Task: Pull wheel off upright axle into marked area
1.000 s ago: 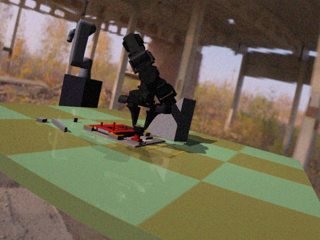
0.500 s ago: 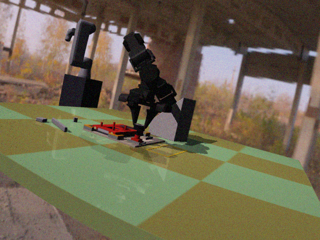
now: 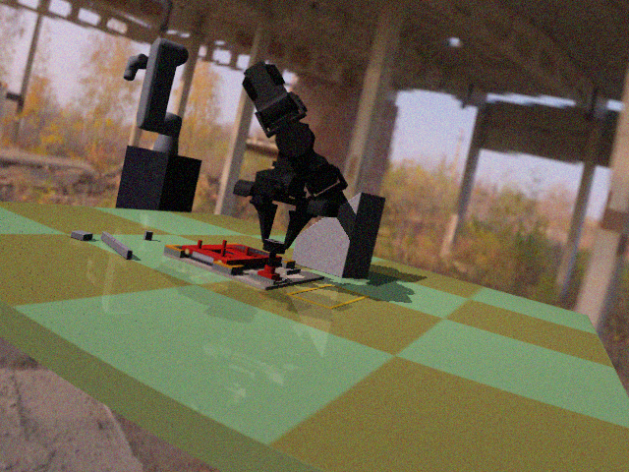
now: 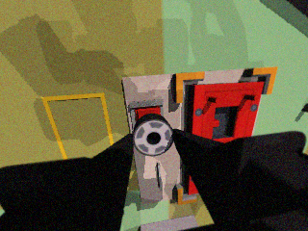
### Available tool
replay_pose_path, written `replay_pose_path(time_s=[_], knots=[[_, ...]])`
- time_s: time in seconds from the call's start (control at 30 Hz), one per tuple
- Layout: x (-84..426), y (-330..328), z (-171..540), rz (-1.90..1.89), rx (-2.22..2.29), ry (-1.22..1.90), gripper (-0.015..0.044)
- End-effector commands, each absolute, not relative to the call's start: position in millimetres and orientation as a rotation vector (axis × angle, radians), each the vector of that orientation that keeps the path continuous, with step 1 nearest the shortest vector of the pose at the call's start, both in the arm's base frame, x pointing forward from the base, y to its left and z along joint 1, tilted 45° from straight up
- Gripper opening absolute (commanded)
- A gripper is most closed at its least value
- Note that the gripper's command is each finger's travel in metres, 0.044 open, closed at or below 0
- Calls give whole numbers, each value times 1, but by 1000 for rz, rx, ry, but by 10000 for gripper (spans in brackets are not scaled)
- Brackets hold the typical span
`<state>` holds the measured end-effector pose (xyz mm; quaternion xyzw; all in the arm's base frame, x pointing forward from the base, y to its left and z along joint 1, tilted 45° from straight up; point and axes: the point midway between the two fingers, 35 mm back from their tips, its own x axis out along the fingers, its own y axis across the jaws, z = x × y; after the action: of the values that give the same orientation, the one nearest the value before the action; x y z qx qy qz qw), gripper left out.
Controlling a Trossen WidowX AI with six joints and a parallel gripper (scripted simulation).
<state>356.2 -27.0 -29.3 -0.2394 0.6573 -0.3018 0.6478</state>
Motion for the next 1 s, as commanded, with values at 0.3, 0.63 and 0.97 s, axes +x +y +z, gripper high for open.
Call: replay_pose_path(time_s=[0.3, 0.63, 0.97], knots=[[358, -22, -25, -686, -540, 1487, 0], [358, -20, -23, -685, -541, 1486, 0], [356, 2, 0, -683, -541, 1486, 0]])
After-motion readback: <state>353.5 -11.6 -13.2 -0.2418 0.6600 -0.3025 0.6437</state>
